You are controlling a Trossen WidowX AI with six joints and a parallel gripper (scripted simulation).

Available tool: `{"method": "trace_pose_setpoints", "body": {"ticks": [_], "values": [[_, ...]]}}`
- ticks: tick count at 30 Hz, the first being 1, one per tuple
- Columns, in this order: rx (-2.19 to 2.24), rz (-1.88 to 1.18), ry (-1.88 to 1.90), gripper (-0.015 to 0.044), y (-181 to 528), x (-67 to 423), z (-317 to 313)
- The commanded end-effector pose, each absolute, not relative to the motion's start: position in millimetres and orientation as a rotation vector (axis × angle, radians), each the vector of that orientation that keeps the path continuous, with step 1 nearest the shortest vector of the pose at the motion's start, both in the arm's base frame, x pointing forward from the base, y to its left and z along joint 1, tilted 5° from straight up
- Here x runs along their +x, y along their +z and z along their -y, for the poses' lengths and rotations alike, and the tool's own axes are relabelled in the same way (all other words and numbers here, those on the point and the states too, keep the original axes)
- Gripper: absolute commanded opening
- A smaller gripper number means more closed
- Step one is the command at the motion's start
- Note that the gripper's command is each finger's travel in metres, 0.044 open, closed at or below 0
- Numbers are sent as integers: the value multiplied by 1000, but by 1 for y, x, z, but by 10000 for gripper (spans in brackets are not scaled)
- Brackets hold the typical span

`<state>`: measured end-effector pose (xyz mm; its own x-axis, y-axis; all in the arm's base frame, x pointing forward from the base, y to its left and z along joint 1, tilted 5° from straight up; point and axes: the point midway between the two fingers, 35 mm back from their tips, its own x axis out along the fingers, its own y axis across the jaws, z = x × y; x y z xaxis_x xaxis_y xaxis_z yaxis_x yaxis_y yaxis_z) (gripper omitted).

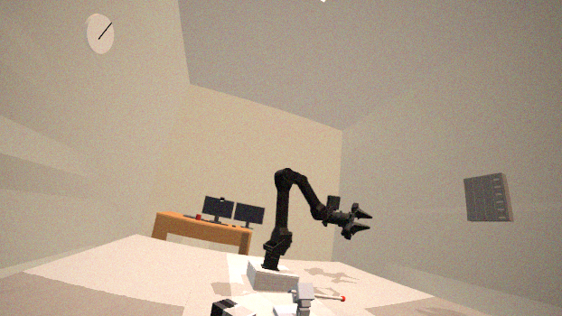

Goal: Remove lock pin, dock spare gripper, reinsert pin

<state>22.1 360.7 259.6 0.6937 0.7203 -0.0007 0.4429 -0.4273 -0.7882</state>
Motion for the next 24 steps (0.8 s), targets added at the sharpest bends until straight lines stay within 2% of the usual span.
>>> {"method": "trace_pose_setpoints", "body": {"ticks": [1,12,24], "values": [[-2212,766,545,300,236,86,-383],[-2285,441,795,300,200,186,-369],[-2132,-118,1111,300,160,274,-290]]}}
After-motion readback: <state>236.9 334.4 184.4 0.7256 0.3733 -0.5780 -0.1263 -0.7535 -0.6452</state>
